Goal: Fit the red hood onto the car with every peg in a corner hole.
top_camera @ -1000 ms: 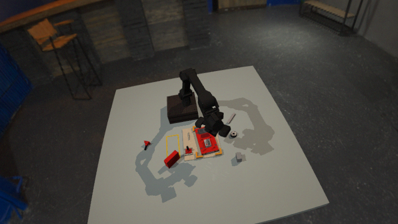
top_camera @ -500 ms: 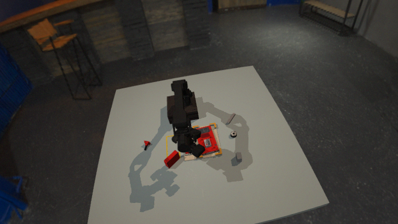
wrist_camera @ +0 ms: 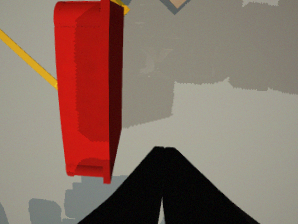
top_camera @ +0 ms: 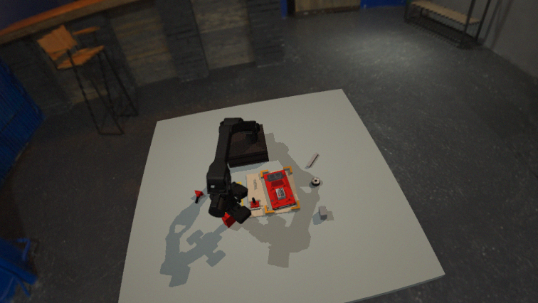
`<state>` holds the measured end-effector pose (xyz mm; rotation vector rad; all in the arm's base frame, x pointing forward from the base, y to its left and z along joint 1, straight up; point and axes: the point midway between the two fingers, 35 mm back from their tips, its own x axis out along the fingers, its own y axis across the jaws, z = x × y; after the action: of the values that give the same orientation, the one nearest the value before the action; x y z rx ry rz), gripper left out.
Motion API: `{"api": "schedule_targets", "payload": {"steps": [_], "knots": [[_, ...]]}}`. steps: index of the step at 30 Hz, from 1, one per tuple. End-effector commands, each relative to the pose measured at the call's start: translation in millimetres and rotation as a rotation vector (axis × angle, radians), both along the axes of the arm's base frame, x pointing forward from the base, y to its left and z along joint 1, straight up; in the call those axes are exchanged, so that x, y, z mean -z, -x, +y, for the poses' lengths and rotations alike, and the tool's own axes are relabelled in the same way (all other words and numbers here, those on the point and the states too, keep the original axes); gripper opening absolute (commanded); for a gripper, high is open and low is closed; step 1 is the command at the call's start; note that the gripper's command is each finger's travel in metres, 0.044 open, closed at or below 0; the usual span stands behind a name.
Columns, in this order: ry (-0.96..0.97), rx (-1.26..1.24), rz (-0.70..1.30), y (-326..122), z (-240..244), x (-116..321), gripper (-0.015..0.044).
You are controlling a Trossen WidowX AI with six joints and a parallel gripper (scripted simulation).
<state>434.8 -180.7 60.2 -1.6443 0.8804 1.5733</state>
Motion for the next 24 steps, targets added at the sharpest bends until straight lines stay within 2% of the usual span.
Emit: {"api": "schedule_targets", "payload": {"steps": [1,7,24], "knots": [[0.003,-0.014,0.002,-2.1,2.0,12.0,0.0000],[0.003,-0.014,0.002,-2.4,1.9,40.0,0.0000],[0.003,-0.014,0.003,3.6,-3.2,40.9,0.0000]]}}
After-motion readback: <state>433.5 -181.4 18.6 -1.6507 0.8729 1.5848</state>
